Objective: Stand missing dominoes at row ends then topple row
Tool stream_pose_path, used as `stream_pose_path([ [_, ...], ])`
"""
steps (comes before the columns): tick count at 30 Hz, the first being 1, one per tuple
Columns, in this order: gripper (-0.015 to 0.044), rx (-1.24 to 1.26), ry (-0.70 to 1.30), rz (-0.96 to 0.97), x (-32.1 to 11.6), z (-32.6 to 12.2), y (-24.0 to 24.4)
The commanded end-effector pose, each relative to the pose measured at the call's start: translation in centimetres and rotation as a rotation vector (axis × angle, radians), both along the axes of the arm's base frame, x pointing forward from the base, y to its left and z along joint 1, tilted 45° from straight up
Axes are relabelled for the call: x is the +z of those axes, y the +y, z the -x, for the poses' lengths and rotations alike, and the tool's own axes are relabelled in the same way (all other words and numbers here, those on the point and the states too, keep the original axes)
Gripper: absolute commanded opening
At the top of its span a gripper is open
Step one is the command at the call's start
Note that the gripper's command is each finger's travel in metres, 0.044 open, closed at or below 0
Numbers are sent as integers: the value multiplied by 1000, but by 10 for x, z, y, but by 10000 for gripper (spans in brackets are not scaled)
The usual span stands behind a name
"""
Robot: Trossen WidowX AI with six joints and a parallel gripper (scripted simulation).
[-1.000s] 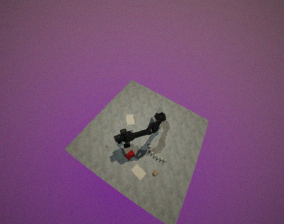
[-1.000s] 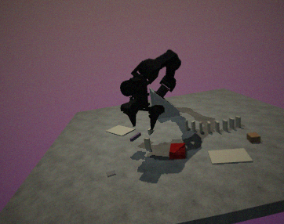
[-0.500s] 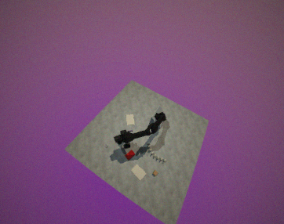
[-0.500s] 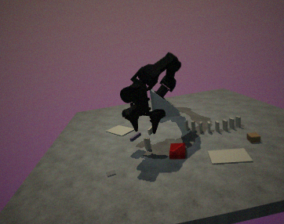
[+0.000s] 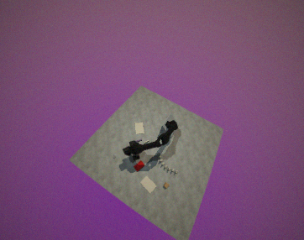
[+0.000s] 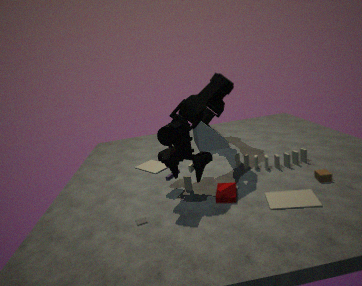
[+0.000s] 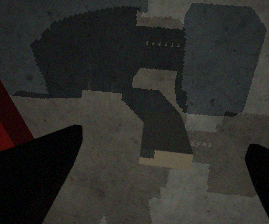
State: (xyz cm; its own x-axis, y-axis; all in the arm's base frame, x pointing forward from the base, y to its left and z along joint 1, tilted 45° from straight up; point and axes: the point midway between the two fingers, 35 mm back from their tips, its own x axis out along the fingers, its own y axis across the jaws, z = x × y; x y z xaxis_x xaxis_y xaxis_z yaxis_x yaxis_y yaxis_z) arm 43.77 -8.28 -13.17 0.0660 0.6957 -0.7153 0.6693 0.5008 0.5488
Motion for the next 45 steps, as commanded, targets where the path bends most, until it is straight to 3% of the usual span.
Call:
stream_pose_path([
  [1, 440, 1, 12, -8, -8, 2, 9],
  [6, 440, 1, 12, -8, -9, 2, 10],
  [19, 107, 1, 12, -8, -9, 2, 10],
  [29, 107, 2, 11, -8, -7, 2, 8],
  [37, 107, 20, -26, 15, 71, 8, -69],
  [45, 107, 21, -28, 16, 74, 9, -71],
])
